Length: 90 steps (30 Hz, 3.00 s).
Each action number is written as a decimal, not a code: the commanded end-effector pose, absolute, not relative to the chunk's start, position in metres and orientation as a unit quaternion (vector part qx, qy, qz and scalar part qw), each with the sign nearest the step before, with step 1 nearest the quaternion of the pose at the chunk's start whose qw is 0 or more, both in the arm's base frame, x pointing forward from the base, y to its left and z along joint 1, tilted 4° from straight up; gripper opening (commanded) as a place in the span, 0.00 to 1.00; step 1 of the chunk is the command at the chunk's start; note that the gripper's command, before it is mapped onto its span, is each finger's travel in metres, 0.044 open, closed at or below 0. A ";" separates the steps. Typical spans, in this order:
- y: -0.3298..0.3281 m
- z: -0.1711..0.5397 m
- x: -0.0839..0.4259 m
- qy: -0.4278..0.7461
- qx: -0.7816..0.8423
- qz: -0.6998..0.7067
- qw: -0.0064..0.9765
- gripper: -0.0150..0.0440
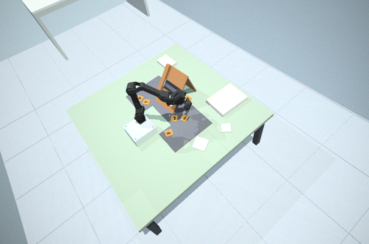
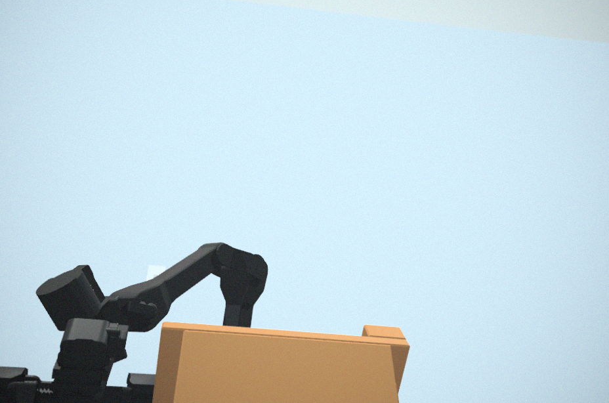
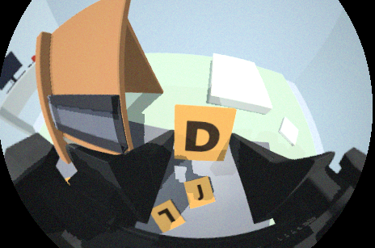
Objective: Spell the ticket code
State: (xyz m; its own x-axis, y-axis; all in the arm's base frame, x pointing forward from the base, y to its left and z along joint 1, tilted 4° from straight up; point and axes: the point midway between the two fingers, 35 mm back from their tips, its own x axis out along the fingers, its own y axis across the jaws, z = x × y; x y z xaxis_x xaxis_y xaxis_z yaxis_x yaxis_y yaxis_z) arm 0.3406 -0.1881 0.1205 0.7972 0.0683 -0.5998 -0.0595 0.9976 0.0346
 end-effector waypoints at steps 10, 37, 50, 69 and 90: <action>-0.181 0.121 0.340 0.316 0.010 0.033 0.948 0.25; -0.168 0.122 0.339 0.316 0.010 0.033 0.948 0.25; -0.161 0.122 0.339 0.316 0.010 0.033 0.948 0.25; -0.152 0.123 0.339 0.316 0.011 0.034 0.948 0.25; -0.141 0.123 0.338 0.316 0.011 0.034 0.948 0.25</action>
State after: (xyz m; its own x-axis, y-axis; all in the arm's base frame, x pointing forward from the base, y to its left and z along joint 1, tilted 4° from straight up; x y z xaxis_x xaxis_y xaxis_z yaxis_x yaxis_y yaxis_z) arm 0.3383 -0.1431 0.1228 0.7974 0.0734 -0.5989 -0.0612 0.9973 0.0406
